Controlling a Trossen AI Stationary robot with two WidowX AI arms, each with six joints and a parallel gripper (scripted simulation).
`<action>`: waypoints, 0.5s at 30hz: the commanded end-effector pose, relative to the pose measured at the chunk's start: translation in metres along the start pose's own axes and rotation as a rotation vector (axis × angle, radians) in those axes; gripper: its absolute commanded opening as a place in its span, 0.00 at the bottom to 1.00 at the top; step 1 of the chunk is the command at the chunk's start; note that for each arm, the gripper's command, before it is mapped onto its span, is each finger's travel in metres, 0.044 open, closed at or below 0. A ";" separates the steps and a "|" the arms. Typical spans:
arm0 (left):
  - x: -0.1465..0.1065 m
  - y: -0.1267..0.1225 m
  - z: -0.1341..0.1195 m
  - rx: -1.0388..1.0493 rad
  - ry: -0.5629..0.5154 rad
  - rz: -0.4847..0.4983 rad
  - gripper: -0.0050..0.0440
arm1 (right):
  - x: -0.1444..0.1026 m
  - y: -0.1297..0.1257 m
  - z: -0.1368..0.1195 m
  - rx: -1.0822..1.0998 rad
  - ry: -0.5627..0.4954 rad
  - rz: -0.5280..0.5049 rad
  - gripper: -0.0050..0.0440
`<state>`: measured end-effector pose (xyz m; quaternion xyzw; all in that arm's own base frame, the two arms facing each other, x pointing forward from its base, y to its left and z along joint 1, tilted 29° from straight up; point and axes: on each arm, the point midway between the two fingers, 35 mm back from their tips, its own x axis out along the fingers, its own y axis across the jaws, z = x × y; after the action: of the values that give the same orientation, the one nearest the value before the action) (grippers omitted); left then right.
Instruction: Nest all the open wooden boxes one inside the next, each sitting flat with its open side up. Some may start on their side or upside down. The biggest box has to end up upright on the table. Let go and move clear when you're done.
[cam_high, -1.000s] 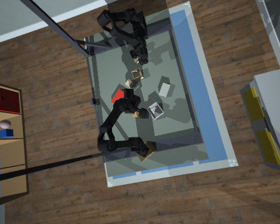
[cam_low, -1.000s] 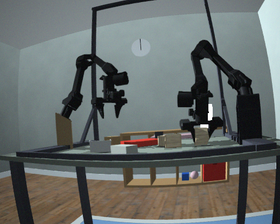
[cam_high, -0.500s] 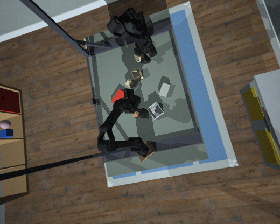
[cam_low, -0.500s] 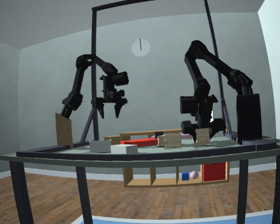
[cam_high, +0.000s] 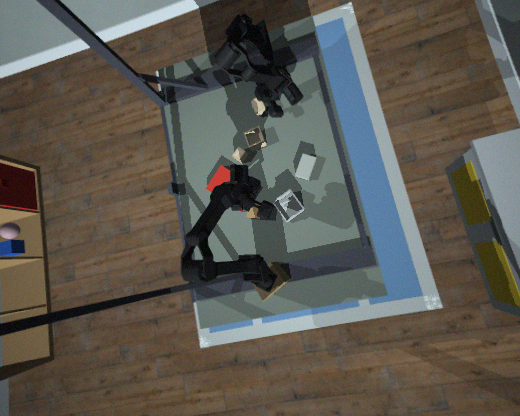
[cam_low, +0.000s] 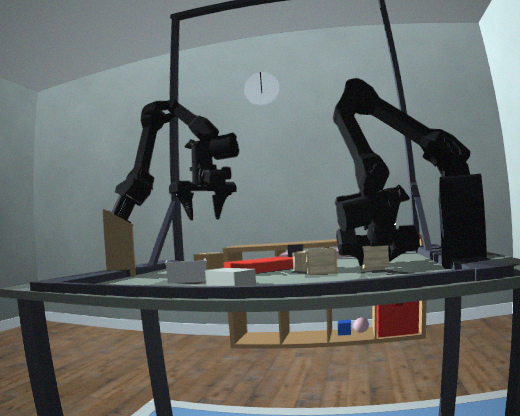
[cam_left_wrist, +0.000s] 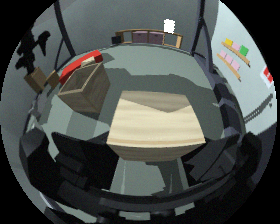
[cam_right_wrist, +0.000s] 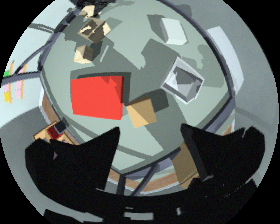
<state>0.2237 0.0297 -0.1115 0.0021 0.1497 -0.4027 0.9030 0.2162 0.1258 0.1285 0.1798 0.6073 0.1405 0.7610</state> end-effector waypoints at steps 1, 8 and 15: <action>-0.001 0.004 0.000 0.025 -0.037 -0.008 0.00 | -0.005 0.003 0.001 -0.011 -0.016 0.011 0.92; -0.002 0.004 -0.002 0.023 -0.085 -0.005 0.00 | -0.005 0.003 0.001 -0.011 -0.016 0.011 0.92; -0.002 0.001 -0.001 -0.018 -0.115 -0.009 0.00 | -0.005 0.003 0.001 -0.011 -0.016 0.011 0.92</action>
<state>0.2220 0.0301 -0.1144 -0.0195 0.1114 -0.4034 0.9080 0.2162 0.1258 0.1285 0.1798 0.6073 0.1405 0.7610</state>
